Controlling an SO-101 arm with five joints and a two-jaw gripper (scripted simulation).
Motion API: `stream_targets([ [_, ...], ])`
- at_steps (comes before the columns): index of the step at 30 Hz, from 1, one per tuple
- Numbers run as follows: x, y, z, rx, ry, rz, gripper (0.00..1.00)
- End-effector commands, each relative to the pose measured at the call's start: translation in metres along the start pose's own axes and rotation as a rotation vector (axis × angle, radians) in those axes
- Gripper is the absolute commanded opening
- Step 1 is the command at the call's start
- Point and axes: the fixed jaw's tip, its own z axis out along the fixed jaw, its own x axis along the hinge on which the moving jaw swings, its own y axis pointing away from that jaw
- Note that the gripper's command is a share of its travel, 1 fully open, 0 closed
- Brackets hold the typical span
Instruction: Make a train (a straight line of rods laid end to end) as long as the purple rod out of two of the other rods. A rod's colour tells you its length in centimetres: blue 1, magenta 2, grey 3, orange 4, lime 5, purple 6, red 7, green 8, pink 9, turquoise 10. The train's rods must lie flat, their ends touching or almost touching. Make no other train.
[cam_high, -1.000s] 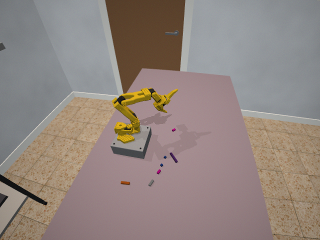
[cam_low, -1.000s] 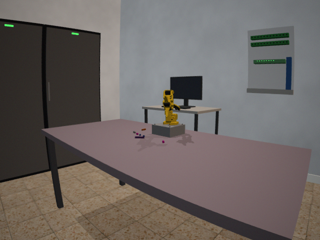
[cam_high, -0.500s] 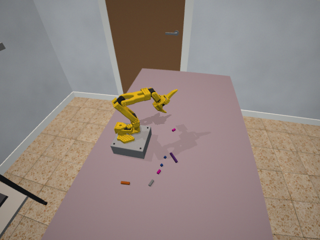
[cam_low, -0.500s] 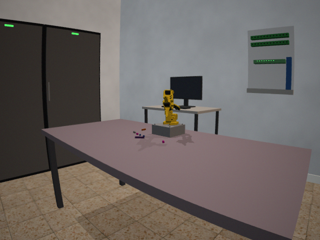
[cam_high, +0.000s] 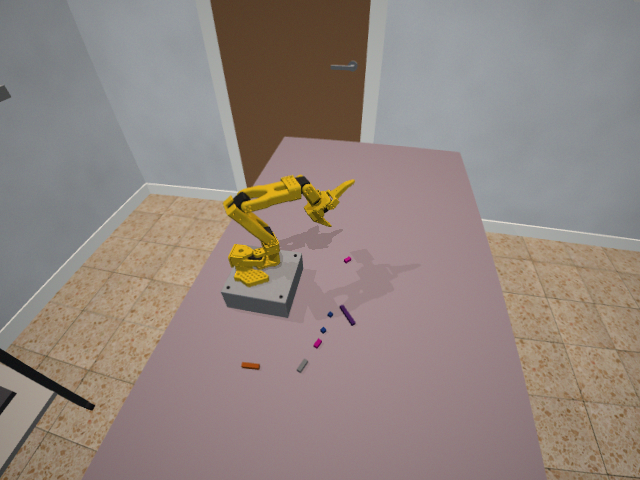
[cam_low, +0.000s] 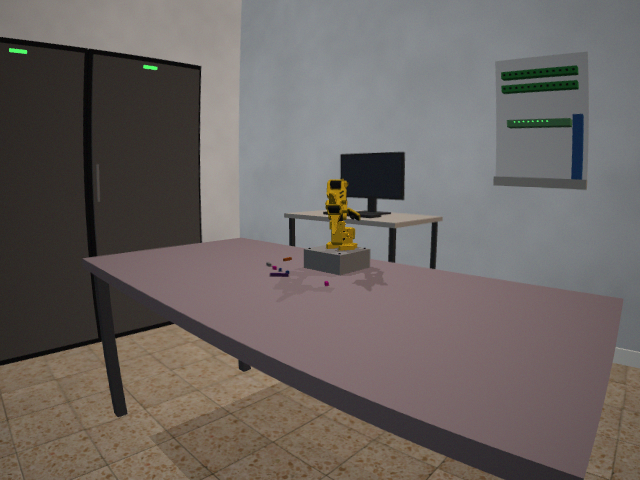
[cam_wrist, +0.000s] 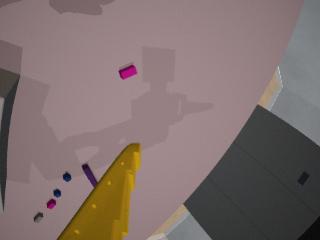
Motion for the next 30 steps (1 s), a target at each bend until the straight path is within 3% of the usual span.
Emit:
stream_targets([
  [1, 0.0002, 0.0039, -0.0014, -0.012, -0.001, -0.012, 1.00],
  [30, 0.0010, 0.0090, -0.0052, -0.041, 0.002, 0.004, 1.00],
])
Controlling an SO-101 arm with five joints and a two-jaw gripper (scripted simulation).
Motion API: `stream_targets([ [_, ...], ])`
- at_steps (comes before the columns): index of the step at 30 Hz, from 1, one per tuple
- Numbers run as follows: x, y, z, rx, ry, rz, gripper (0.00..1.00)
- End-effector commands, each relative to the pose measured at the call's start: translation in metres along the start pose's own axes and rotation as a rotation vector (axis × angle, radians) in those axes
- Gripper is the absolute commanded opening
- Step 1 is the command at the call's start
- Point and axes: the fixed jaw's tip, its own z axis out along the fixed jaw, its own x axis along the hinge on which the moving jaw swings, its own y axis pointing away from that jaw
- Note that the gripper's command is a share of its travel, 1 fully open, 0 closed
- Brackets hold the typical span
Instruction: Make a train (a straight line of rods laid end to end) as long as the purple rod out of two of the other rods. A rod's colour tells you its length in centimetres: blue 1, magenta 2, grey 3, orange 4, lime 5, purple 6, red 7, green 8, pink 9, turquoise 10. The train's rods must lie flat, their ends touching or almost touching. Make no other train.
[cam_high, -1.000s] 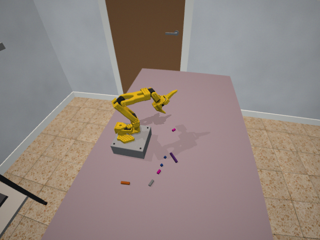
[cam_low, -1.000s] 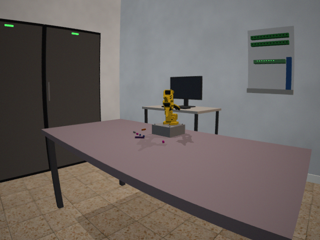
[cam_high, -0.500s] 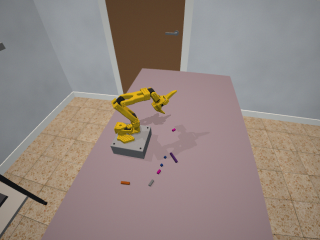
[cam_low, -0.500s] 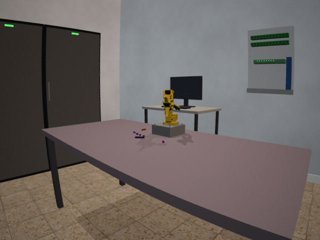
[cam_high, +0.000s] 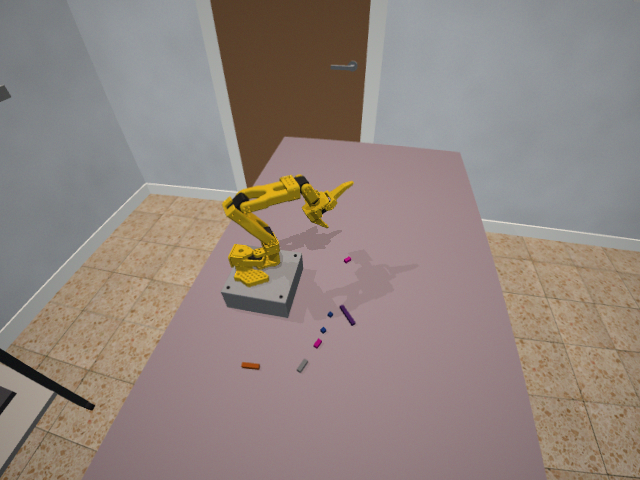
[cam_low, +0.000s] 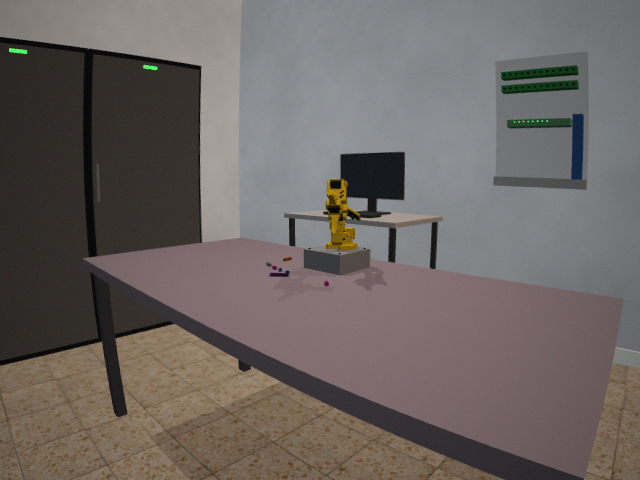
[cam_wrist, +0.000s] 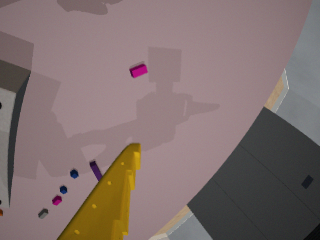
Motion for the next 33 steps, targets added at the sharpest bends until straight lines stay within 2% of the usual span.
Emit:
stream_targets([
  [1, 0.001, 0.003, -0.003, -0.006, 0.001, 0.005, 1.00],
  [10, 0.009, 0.030, -0.024, -0.080, 0.022, 0.039, 1.00],
  [12, 0.009, 0.030, -0.024, -0.080, 0.022, 0.039, 1.00],
  [20, 0.013, 0.059, -0.041, -0.150, 0.038, 0.072, 1.00],
  [33, 0.014, 0.065, -0.044, -0.164, 0.041, 0.079, 1.00],
])
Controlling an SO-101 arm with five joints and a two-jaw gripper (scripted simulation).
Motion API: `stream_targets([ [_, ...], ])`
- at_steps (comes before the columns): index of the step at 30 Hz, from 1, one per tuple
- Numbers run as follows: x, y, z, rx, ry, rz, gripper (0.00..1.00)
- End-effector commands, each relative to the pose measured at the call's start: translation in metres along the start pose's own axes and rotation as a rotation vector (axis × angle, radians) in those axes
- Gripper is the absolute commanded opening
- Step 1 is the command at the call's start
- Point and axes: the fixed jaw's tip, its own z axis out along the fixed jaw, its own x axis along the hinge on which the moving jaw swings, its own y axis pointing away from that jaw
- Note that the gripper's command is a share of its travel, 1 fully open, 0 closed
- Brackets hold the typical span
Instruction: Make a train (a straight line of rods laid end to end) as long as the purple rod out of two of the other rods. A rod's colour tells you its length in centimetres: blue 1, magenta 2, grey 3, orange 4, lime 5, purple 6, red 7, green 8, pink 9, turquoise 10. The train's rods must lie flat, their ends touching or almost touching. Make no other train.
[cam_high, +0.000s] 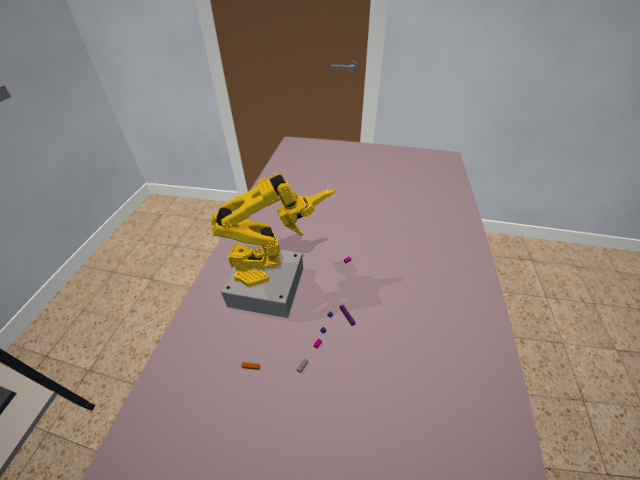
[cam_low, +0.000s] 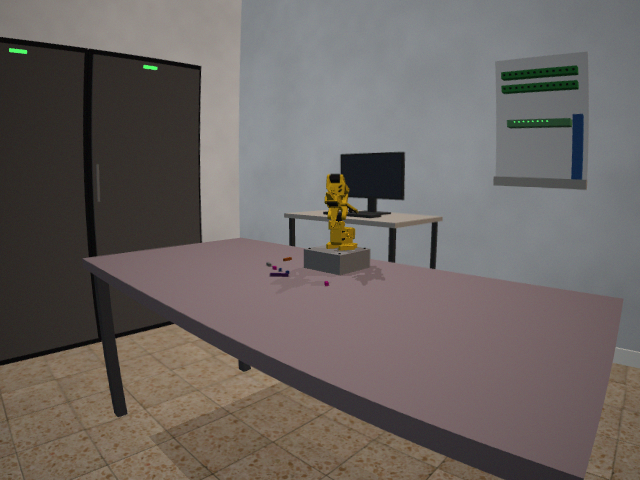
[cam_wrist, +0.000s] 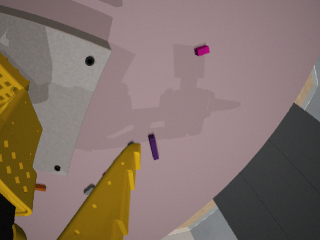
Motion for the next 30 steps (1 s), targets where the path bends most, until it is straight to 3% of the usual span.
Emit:
stream_targets([
  [1, 0.0012, 0.0034, 0.0011, -0.014, 0.002, 0.003, 1.00],
  [30, 0.0024, 0.0068, 0.0024, -0.030, 0.006, 0.006, 1.00],
])
